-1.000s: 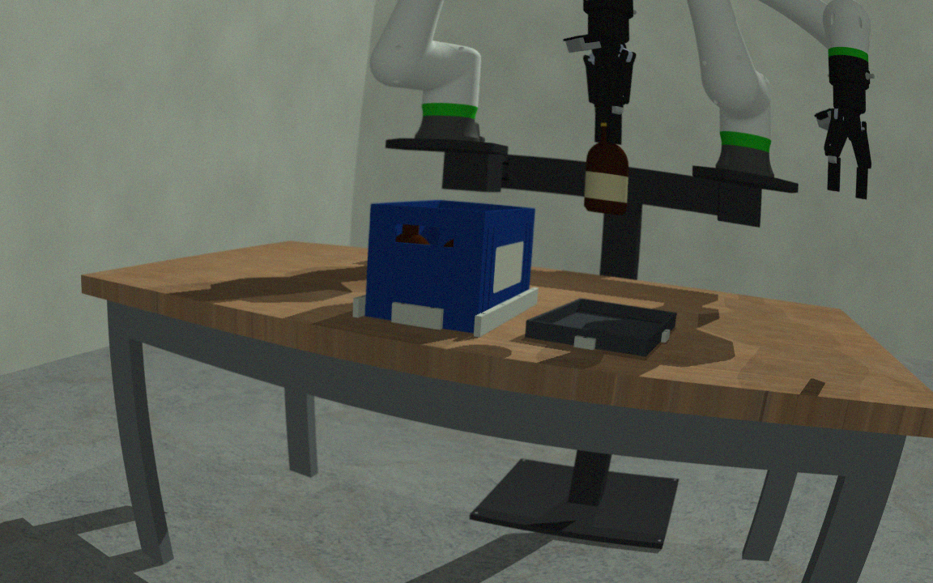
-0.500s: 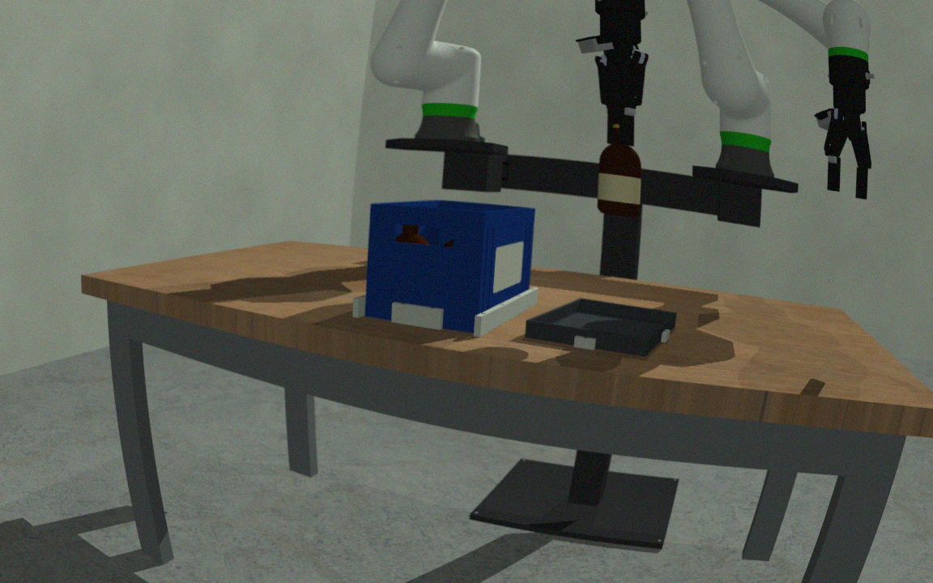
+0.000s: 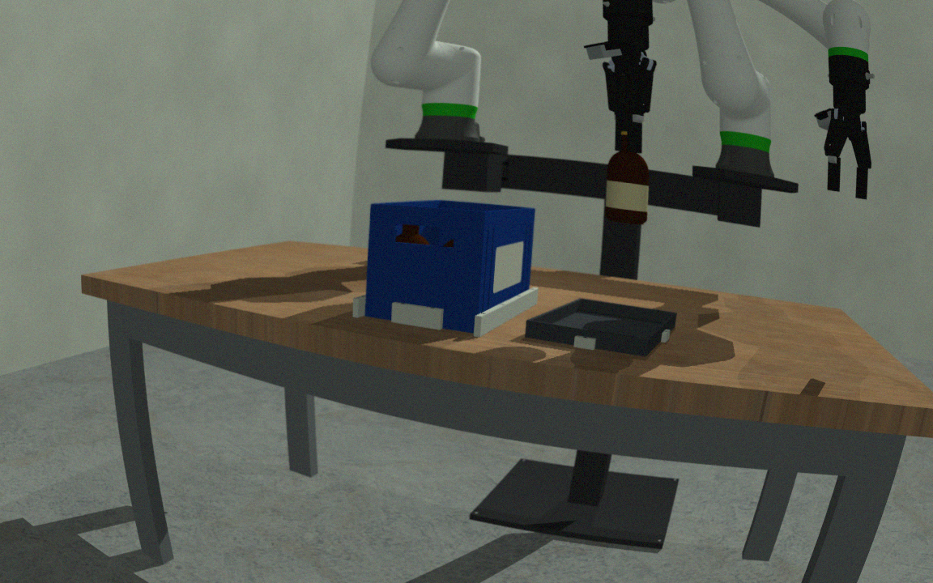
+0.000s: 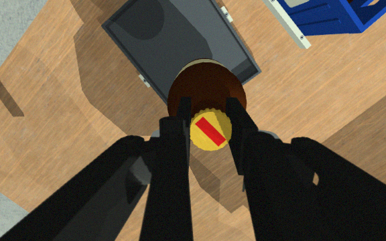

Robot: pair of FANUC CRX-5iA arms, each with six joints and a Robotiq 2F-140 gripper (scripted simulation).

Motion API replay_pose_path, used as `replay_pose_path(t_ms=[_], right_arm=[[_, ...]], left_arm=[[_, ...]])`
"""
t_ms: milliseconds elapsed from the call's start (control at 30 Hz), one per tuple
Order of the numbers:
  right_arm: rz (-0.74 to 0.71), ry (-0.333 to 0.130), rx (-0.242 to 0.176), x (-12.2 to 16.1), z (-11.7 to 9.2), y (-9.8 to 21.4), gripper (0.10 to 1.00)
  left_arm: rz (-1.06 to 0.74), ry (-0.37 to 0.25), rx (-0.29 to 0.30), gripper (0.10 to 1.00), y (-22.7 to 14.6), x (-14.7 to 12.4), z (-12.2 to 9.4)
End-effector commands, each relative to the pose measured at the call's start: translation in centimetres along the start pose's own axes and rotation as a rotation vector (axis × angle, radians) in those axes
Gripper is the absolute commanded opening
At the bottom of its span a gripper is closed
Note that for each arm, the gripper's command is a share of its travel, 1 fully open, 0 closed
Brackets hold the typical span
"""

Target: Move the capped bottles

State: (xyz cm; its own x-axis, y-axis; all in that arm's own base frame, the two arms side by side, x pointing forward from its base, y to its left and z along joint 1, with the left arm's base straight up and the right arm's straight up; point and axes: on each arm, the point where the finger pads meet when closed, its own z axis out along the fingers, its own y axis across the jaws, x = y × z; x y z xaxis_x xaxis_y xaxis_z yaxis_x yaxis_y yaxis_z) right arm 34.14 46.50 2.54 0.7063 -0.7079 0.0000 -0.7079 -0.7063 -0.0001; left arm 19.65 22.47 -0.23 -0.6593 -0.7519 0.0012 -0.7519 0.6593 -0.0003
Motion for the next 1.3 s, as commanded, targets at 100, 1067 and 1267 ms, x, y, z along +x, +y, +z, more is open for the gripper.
replay_pose_path(t_ms=[100, 1067, 1267], right_arm=[[0.0, 0.0, 0.002, -0.1, 0.6, -0.1, 0.099], [0.0, 0.0, 0.002, -0.1, 5.4, -0.2, 0.099], [0.0, 0.0, 0.002, 0.0, 6.2, -0.2, 0.099]], left_arm=[[0.0, -0.001, 0.0, 1.0, 0.0, -0.1, 0.0], [0.0, -0.001, 0.0, 1.0, 0.0, -0.1, 0.0], [0.0, -0.001, 0.0, 1.0, 0.0, -0.1, 0.0]])
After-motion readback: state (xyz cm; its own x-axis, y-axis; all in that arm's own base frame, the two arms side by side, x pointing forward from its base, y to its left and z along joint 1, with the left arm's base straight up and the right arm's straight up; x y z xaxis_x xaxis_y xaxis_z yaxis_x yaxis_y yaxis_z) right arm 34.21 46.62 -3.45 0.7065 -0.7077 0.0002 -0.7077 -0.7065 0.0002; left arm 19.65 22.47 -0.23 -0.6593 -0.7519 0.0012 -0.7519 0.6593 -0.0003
